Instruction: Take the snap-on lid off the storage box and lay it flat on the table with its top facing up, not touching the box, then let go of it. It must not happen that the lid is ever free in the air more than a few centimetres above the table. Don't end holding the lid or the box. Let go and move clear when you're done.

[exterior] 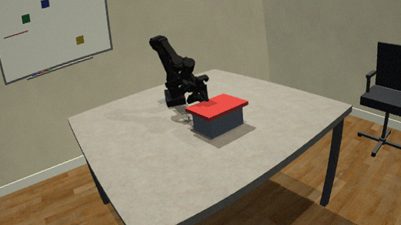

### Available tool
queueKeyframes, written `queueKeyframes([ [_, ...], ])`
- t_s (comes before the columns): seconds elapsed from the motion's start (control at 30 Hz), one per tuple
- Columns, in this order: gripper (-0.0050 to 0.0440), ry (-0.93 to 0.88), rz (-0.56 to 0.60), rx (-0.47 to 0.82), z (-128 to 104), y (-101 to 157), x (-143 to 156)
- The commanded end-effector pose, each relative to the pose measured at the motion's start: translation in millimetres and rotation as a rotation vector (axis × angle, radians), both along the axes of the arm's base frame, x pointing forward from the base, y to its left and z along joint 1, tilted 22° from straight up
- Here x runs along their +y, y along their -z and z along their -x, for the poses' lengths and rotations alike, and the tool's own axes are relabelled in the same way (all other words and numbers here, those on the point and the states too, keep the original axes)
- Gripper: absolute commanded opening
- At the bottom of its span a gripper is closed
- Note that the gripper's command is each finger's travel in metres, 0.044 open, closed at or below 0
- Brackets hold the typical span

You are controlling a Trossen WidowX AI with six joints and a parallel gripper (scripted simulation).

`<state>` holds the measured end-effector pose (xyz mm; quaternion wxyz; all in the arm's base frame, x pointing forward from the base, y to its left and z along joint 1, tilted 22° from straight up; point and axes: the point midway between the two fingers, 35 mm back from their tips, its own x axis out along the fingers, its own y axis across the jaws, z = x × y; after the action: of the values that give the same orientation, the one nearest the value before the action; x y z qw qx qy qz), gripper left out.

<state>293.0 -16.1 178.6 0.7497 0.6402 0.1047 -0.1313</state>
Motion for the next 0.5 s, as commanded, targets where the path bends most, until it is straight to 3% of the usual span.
queueKeyframes([
  [0.0, -0.0001, 0.0, 0.0, 0.0, 0.1, -0.4, 0.1],
  [0.37, -0.0005, 0.0, 0.0, 0.0, 1.0, -2.4, 0.5],
  [0.47, -0.0028, 0.0, 0.0, 0.0, 1.2, -2.9, 0.6],
])
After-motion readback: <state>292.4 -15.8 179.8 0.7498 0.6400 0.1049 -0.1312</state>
